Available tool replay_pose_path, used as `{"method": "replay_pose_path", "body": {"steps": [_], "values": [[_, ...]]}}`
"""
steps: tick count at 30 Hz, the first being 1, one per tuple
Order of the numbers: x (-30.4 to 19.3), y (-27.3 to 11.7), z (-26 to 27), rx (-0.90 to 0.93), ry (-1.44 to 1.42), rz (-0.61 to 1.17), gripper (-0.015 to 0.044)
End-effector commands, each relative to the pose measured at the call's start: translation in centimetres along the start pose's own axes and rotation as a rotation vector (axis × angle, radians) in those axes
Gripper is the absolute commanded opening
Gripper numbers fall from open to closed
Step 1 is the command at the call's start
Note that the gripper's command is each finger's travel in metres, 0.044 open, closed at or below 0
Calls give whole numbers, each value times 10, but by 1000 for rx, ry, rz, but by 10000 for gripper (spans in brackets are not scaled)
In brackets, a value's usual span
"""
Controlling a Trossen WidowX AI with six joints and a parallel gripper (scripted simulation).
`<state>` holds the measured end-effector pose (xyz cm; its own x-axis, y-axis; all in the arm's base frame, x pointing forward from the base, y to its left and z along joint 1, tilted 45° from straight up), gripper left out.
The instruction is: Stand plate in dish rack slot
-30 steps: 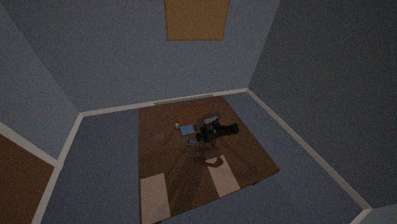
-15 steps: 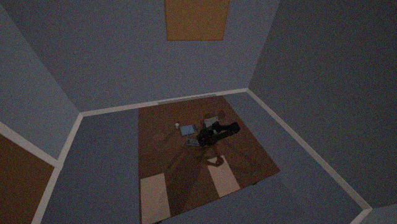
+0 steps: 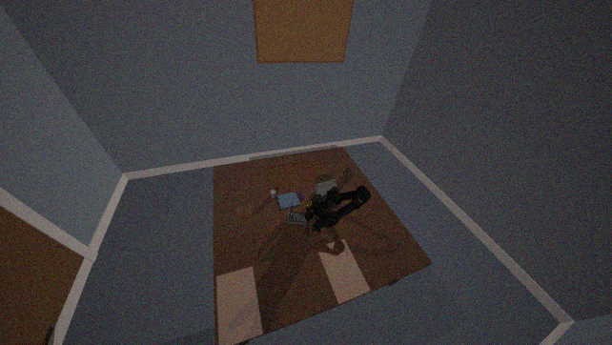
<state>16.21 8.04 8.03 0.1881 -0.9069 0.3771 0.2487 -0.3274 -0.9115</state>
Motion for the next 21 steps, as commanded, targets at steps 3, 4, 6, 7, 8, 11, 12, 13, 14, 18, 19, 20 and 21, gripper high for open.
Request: {"method": "replay_pose_path", "body": {"steps": [3,4,6,7,8,11,12,13,14,18,19,20,21], "values": [[-6,-1,0,120,-26,-58,0],[-7,-2,0,139,-30,-66,0],[-9,-2,1,177,-38,-80,0],[-10,-3,1,197,-42,-87,0],[-11,-3,1,216,-46,-94,0],[-14,-5,1,277,-53,-112,0],[-15,-6,1,297,-56,-117,0],[-16,-7,1,317,-58,-122,0],[-17,-7,1,338,-60,-127,0],[-21,-11,1,421,-65,-143,0],[-22,-12,1,442,-66,-146,0],[-23,-13,1,463,-67,-149,0],[-24,-14,0,484,-68,-152,0]]}}
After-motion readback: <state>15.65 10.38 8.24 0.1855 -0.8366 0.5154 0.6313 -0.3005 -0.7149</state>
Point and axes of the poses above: the point midway between the two fingers, 35 mm back from their tips, its own y axis out along the fingers, its own z axis across the jaws, x = y × z, the point moved 3 cm from there along -y, back along the fingers, and after that the axes turned 14 degrees about y, right-handed, at the moved point
